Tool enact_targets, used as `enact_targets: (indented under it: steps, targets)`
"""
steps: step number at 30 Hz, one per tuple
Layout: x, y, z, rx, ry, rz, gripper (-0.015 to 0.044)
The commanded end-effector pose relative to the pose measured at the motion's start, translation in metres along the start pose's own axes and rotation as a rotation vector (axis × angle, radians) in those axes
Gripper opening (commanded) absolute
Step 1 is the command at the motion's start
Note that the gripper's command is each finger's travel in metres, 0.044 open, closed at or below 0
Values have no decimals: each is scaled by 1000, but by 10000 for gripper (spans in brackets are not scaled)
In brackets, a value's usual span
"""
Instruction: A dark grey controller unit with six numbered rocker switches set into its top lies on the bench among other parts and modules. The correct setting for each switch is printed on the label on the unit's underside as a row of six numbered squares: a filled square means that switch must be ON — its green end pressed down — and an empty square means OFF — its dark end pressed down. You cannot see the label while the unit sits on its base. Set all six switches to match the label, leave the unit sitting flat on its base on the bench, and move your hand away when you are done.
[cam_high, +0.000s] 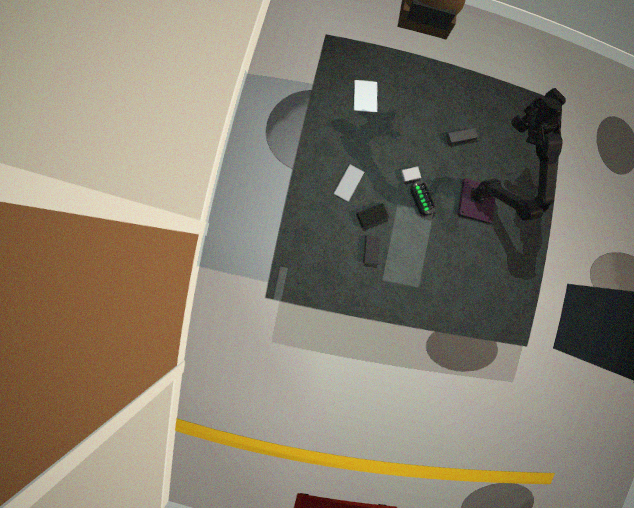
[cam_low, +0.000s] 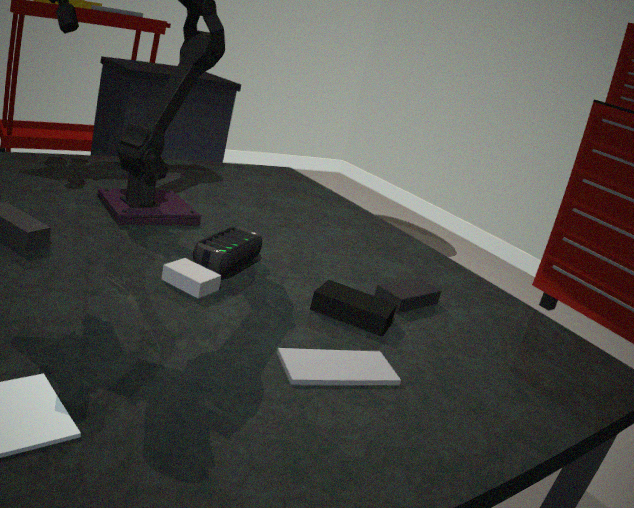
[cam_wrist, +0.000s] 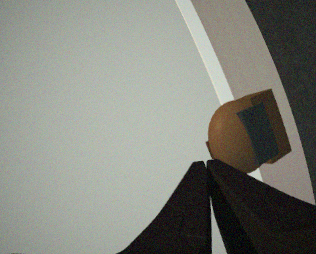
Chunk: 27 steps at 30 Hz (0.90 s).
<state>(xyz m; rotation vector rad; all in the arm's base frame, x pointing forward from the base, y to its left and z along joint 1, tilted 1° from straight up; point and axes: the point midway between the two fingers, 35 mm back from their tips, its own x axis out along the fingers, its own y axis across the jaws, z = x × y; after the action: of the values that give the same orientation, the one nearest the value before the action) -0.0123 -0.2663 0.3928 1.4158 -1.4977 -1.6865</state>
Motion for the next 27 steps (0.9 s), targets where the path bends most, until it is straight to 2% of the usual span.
enact_targets:
  steps: [1,8,15,20,27]
  targets:
    - [8,-27,-49,-189,122,-109,0]
    - [-4,-105,-141,-624,368,-301,0]
    - [-52,-202,-210,-1055,619,-448,0]
    - [-102,-276,-232,-1376,782,-524,0]
    - [-173,-367,-223,-1829,954,-591,0]
